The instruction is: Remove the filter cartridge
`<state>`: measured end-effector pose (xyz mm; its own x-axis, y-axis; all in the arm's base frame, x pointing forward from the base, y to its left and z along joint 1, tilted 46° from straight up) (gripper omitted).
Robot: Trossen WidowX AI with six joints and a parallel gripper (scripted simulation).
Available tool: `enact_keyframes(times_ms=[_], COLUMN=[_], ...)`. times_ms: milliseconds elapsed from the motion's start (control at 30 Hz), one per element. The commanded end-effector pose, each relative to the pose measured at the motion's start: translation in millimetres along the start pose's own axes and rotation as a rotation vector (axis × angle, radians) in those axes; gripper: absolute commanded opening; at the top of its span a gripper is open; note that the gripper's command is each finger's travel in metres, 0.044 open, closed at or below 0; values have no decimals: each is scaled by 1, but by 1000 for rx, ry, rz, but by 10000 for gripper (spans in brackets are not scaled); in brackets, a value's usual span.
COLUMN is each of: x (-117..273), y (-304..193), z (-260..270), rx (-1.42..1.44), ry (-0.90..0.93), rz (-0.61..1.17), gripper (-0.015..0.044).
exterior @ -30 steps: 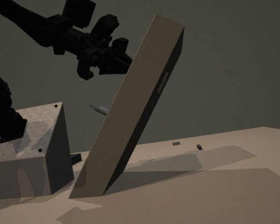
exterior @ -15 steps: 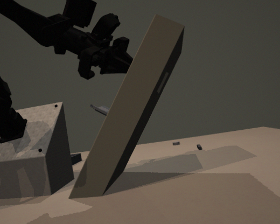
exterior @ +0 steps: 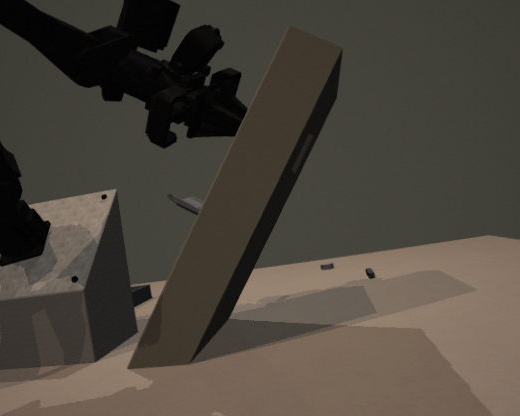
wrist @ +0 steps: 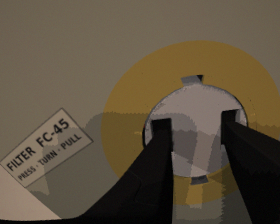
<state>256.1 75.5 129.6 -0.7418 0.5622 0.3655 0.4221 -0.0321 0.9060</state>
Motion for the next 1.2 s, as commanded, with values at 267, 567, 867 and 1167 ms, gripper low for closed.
enact_keyframes(times_ms=[267,567,867,1167], x=[0,0,0,-4], y=[-4,-4,-4,-4], z=[-1,-2,-1,-1], rx=[11,11,11,11], ry=[4,4,4,4], rz=[5,5,5,4], gripper=[115,115,115,115])
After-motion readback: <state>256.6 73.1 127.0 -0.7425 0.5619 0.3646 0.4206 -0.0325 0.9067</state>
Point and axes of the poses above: the point midway between the two fingers, 35 mm back from their tips, its own x axis back along the fingers, its own z axis across the jaws, y = z × x, the point moved 10 cm from there along x, back along the fingers, and after that the axes turned 7 degrees about -x, right-handed, at the moved point
